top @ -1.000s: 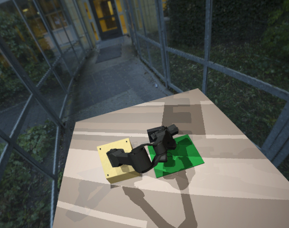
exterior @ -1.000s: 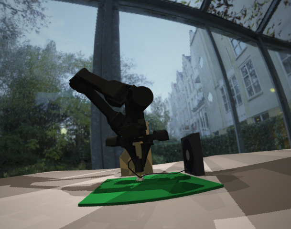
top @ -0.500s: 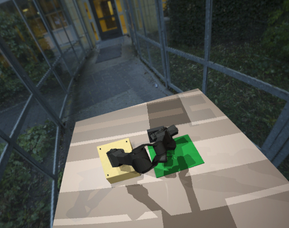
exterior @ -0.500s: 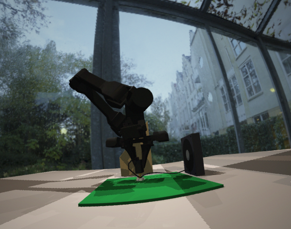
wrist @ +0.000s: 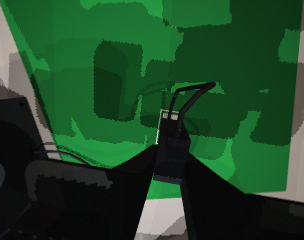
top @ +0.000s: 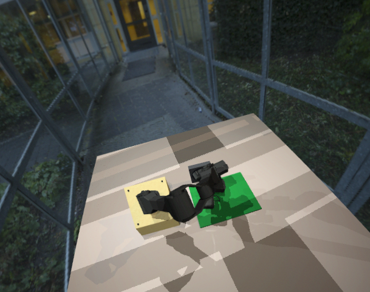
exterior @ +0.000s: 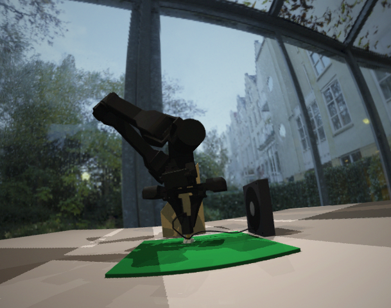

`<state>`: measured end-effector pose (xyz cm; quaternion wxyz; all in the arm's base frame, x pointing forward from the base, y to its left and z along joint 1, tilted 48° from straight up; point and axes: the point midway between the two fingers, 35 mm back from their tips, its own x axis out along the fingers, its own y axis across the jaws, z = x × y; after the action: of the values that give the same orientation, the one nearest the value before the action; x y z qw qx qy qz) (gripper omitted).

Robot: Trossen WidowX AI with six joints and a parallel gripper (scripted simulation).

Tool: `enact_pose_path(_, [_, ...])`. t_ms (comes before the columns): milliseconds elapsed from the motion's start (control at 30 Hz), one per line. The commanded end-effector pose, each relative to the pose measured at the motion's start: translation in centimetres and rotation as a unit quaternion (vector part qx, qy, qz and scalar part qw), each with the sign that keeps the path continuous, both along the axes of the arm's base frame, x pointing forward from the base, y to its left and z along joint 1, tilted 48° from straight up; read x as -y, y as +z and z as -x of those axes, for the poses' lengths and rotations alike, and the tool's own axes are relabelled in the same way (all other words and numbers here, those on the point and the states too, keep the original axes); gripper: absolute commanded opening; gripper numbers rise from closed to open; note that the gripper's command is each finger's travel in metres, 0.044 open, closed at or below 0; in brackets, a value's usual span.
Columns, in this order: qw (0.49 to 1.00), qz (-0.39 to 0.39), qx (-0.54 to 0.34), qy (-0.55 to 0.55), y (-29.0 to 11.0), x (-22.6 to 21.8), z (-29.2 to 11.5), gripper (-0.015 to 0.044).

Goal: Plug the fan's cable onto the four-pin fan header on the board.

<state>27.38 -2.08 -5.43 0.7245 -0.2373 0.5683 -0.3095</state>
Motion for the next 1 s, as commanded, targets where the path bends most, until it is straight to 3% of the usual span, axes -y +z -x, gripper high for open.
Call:
enact_pose_path(0, [1.0, 0.002, -0.002, 0.001, -0.18, 0.28, 0.05, 0.0])
enact_pose_path(767, [1.0, 0.003, -0.002, 0.001, -1.07, 1.26, -0.15, 0.0])
enact_pose_path(967, [1.0, 0.001, 0.001, 0.002, -0.89, 0.89, -0.25, 0.0158])
